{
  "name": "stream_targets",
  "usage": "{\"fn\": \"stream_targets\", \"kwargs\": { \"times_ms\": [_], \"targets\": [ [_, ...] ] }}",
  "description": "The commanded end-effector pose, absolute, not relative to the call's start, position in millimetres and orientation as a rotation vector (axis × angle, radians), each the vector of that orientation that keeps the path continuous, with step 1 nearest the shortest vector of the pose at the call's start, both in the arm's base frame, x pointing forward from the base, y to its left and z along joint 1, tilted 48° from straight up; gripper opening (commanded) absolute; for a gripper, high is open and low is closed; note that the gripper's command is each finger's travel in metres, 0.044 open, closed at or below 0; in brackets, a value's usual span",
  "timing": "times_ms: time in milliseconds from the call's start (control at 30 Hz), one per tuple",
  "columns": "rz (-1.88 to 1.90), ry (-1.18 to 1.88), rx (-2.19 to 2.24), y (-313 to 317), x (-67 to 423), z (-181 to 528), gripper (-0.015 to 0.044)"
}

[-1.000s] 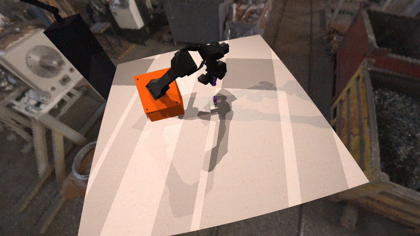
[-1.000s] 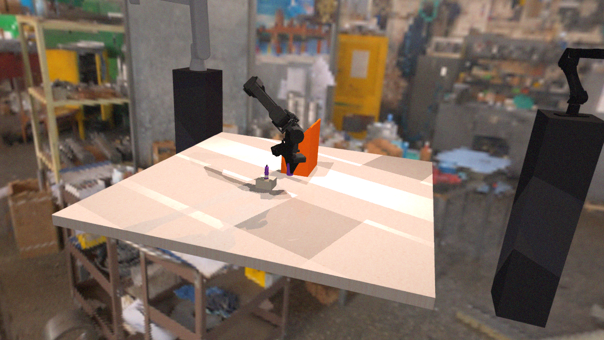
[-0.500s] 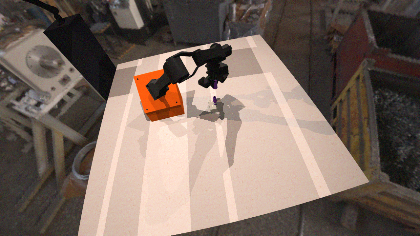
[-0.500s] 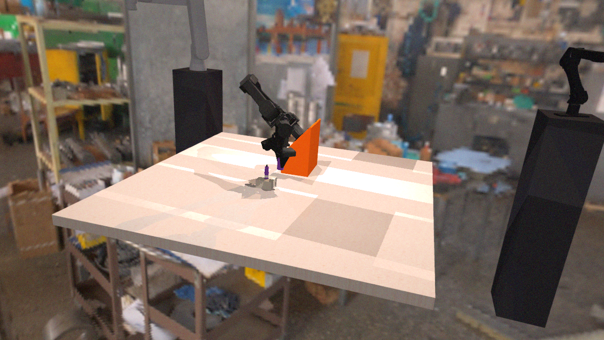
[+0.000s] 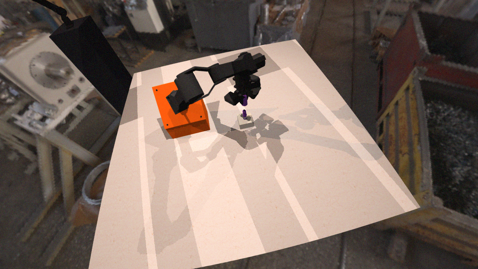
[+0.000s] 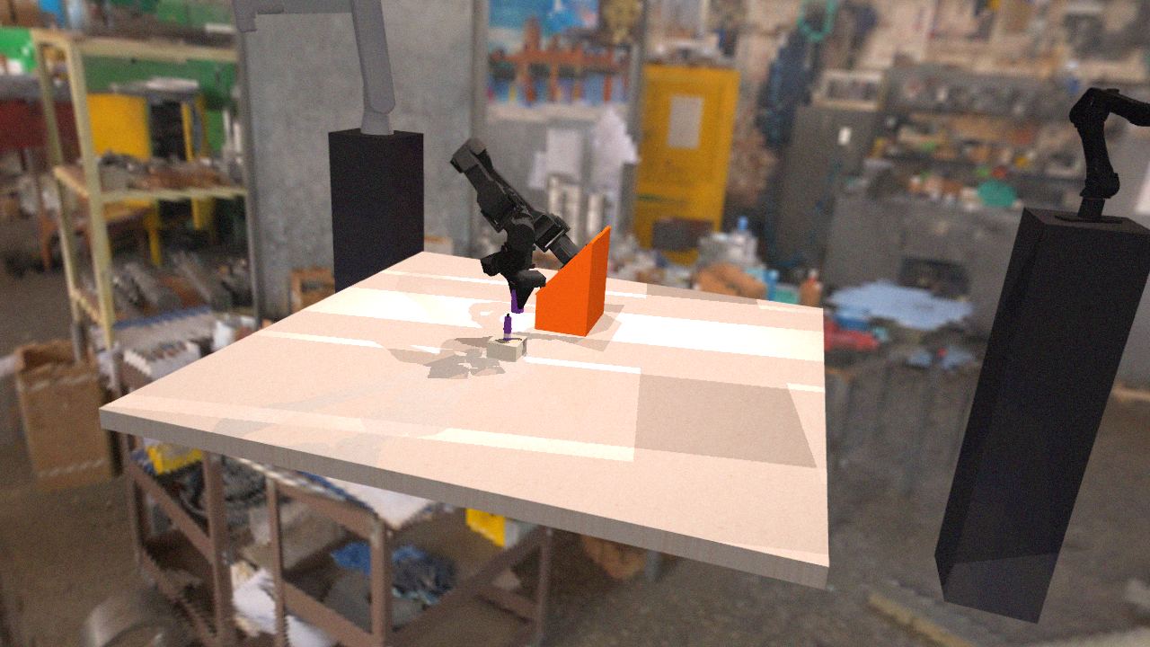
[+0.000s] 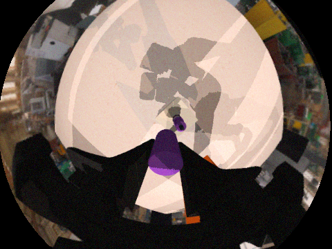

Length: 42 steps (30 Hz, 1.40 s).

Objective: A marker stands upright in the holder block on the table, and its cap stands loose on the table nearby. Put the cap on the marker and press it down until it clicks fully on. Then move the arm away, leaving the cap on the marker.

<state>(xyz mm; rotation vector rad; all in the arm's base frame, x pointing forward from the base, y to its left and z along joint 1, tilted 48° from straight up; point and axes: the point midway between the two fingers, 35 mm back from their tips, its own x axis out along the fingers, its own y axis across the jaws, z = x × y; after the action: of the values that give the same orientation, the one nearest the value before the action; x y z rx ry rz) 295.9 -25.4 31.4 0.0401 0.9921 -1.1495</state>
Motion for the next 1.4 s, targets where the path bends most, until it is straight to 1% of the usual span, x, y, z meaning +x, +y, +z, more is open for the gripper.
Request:
{"fn": "stream_targets", "kwargs": {
  "times_ms": [0,233,1367],
  "targets": [
    [-1.148,0.99,0.033,-31,292,43,0.0],
    [-1.15,0.989,0.032,-37,287,55,0.0],
    [-1.15,0.988,0.031,-73,290,22,0.0]
  ]
}}
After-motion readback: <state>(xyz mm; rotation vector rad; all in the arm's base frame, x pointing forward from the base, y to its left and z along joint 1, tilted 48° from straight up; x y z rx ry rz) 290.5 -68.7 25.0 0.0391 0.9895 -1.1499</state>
